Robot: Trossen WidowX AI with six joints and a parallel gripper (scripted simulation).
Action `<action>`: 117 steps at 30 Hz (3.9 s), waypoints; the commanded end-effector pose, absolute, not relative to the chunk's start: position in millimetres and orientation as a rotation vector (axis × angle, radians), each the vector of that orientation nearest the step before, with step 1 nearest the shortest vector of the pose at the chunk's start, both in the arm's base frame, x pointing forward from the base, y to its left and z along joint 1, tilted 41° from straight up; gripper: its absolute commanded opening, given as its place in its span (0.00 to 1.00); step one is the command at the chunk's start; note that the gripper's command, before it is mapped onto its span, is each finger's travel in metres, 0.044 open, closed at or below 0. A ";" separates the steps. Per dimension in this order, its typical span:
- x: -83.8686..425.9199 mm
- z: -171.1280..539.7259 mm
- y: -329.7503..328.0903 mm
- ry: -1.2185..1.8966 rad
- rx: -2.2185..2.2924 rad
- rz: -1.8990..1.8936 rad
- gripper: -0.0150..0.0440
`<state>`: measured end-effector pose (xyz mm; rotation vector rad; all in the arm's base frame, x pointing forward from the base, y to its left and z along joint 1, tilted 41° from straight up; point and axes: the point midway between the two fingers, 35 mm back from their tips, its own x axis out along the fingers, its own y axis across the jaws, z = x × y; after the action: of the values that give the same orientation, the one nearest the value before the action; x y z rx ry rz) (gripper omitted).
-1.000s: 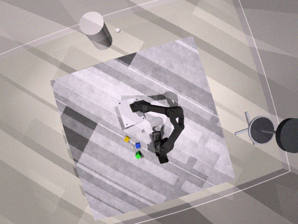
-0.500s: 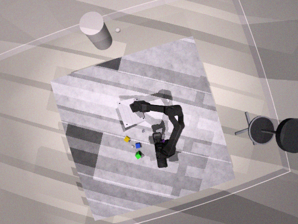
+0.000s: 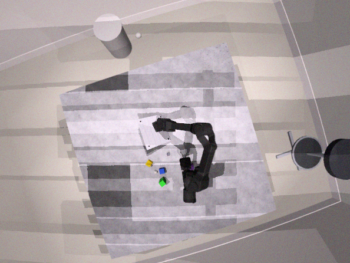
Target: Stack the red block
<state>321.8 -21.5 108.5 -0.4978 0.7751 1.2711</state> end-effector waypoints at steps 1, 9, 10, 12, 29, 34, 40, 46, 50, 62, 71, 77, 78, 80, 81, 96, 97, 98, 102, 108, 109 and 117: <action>321.6 110.5 -23.6 0.779 -0.504 1.274 0.25; 336.1 94.3 -49.5 0.783 -0.509 1.270 0.25; 338.1 91.5 -53.6 0.784 -0.510 1.269 0.25; 341.9 86.0 -61.8 0.785 -0.511 1.269 0.25; 360.7 28.0 -132.5 0.789 -0.519 1.265 0.25; 360.9 10.2 -151.9 0.787 -0.518 1.266 0.25; 359.2 -5.6 -168.1 0.783 -0.516 1.268 0.25; 360.9 -20.4 -156.2 0.783 -0.516 1.268 0.25; 361.5 -24.3 -152.9 0.782 -0.516 1.268 0.25; 363.7 -43.1 -136.2 0.781 -0.515 1.268 0.25; 363.7 -43.6 -135.8 0.781 -0.515 1.268 0.25; 363.7 -43.2 -136.1 0.781 -0.515 1.268 0.25; 363.5 -41.9 -137.2 0.781 -0.516 1.268 0.25; 363.0 -43.8 -136.0 0.785 -0.519 1.273 0.30; 363.0 -43.8 -136.0 0.785 -0.519 1.273 0.34; 363.0 -43.8 -136.0 0.785 -0.519 1.273 1.00; 363.0 -43.8 -136.0 0.785 -0.519 1.273 1.00; 363.0 -43.8 -136.0 0.785 -0.519 1.273 1.00; 363.0 -43.8 -136.0 0.785 -0.519 1.273 1.00; 363.0 -43.8 -136.0 0.785 -0.519 1.273 1.00; 363.0 -43.8 -136.0 0.785 -0.519 1.273 1.00; 363.0 -43.8 -136.0 0.785 -0.519 1.273 1.00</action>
<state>362.8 -135.7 -43.7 -0.5169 0.7852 1.2742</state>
